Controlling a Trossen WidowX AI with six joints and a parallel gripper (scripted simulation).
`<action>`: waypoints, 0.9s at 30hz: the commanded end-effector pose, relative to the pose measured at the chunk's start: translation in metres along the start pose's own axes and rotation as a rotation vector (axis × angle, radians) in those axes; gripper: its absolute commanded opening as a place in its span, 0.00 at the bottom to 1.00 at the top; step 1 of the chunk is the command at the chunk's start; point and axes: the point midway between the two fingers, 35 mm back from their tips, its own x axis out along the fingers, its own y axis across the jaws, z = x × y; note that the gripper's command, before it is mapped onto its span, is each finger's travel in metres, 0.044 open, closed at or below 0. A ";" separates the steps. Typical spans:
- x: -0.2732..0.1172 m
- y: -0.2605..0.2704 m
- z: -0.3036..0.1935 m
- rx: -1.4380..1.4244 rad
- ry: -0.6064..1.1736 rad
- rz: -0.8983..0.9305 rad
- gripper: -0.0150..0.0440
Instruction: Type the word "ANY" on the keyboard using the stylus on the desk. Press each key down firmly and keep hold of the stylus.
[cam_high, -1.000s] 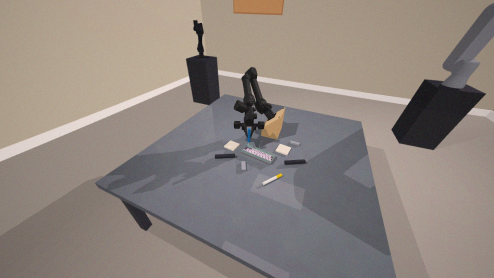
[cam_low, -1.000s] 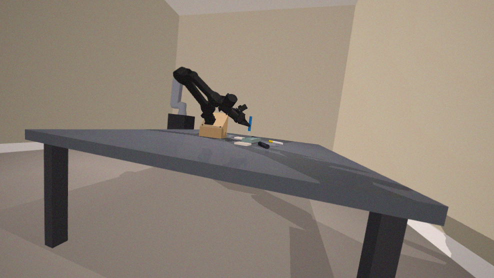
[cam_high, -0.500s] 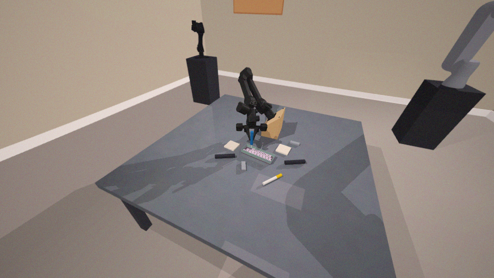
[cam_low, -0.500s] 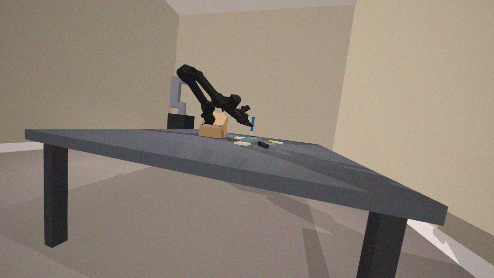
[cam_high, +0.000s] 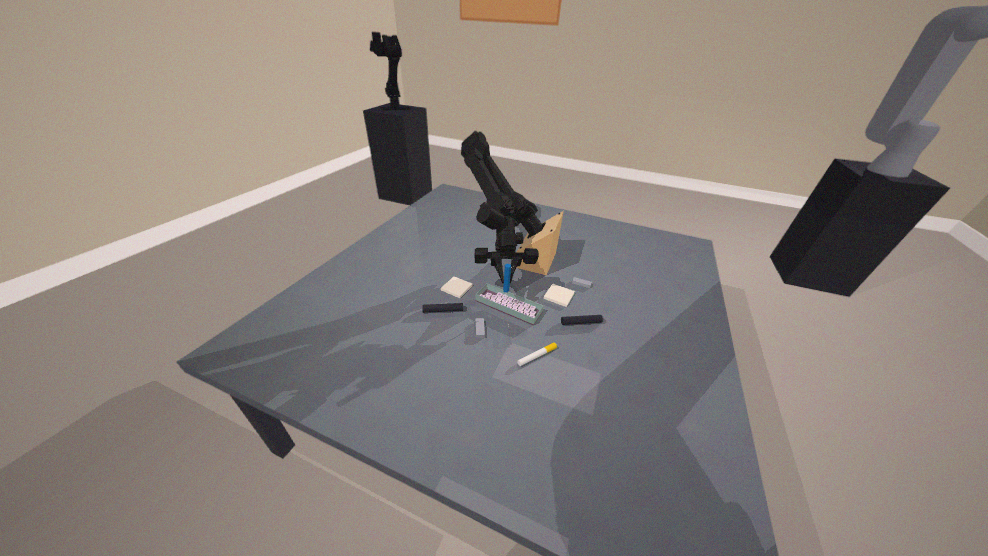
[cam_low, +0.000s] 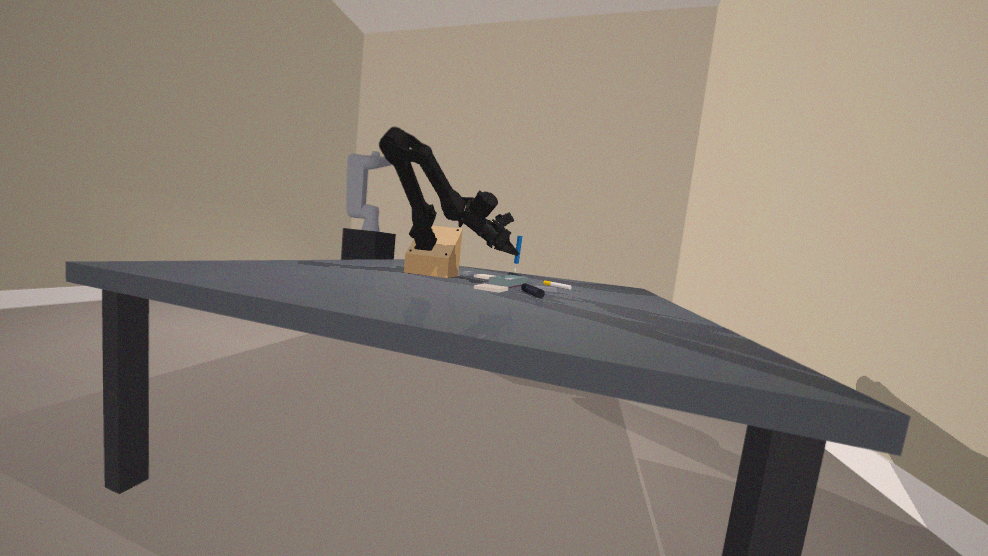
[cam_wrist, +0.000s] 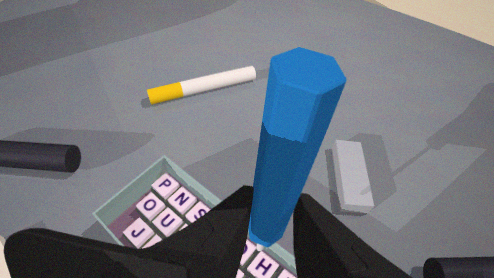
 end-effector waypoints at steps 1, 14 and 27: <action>0.006 0.006 0.007 0.004 -0.009 -0.007 0.25; 0.022 0.040 0.018 0.005 -0.016 -0.014 0.25; 0.029 0.065 0.023 0.006 -0.025 -0.022 0.25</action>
